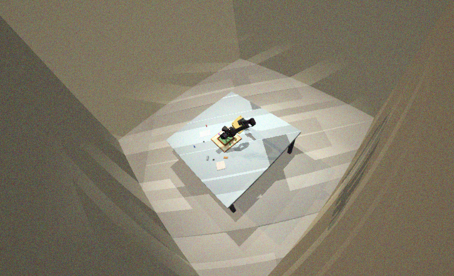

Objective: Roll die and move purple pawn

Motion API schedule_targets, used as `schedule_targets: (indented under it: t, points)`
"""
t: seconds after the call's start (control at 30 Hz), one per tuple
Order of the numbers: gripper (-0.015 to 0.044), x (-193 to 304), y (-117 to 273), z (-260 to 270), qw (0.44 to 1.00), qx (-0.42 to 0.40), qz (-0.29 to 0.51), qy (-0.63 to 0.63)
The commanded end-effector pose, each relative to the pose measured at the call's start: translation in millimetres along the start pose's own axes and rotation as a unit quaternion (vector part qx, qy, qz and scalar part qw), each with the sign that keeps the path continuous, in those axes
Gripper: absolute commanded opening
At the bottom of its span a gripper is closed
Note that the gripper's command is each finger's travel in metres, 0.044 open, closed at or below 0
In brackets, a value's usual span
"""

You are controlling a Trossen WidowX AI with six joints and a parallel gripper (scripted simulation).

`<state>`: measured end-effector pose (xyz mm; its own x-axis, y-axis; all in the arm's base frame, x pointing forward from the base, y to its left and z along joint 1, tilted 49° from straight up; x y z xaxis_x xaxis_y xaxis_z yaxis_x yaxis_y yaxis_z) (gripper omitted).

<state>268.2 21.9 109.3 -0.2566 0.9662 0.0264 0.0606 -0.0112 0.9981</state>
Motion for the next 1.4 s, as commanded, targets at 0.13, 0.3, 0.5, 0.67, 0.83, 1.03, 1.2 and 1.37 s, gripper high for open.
schedule_targets:
  t: [0.13, 0.3, 0.5, 0.67, 0.83, 1.03, 1.2, 1.37]
  points:
    - [0.0, -12, 44, 8, 1.0, -0.012, -0.013, -0.005]
    - [0.0, -12, 42, 6, 1.0, -0.012, -0.013, -0.005]
    - [0.0, -12, 44, 7, 1.0, -0.012, -0.013, -0.005]
    - [0.0, -11, 42, 7, 1.0, -0.012, -0.01, -0.007]
    - [0.0, -11, 42, 7, 1.0, -0.012, -0.01, -0.007]
    - [0.0157, -11, 42, 7, 1.0, -0.012, -0.01, -0.007]
    - [0.0289, -31, 60, 5, 1.0, -0.012, -0.012, -0.006]
    - [0.042, -40, 69, 4, 1.0, -0.011, -0.014, -0.005]
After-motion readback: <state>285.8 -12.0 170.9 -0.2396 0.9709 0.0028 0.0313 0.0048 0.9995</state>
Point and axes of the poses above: the point midway between the two fingers, 35 mm back from their tips, its own y axis back along the fingers, its own z axis across the jaws, x = y × z, the point moved 10 cm from there along y, back along the fingers, and after that the axes turned 5 degrees about y, right-handed, at the moved point
